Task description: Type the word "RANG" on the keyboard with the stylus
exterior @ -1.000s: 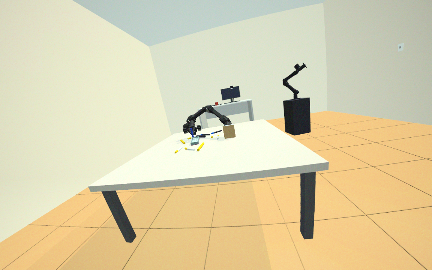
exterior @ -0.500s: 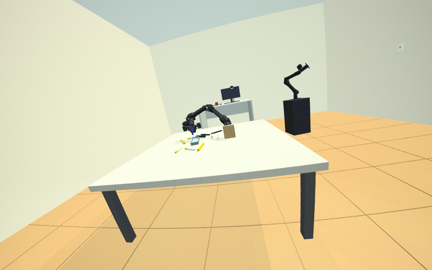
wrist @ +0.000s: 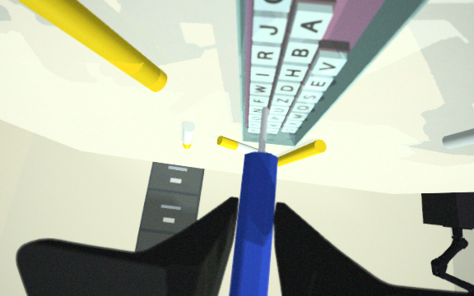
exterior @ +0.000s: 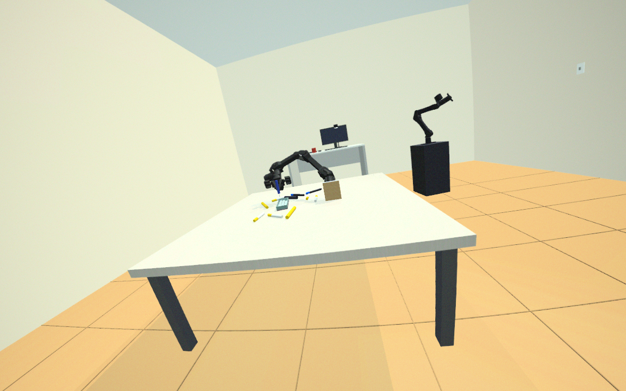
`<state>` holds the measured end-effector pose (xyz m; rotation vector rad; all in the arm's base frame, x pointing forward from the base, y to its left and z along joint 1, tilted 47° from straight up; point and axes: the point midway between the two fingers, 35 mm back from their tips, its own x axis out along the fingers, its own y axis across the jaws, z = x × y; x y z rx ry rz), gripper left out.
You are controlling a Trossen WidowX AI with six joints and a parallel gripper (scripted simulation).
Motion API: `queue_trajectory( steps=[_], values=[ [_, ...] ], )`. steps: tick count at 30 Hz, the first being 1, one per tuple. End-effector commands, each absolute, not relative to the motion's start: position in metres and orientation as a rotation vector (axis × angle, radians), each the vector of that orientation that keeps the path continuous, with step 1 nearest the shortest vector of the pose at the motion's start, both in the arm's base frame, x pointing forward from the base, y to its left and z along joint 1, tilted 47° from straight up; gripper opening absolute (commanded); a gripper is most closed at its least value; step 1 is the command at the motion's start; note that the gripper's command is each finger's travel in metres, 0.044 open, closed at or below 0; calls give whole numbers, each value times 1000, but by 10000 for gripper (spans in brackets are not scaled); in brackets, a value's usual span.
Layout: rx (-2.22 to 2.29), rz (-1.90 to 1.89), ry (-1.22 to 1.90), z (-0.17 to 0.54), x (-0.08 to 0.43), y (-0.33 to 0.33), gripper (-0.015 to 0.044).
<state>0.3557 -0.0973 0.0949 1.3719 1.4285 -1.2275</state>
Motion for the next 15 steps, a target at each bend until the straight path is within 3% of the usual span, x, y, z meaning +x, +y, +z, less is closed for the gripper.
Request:
queue_trajectory(
  steps=[1,15],
  values=[
    [1375,-1229,1426,104,349,-103,0],
    [1380,-1234,1422,104,337,-126,0]
  ],
)
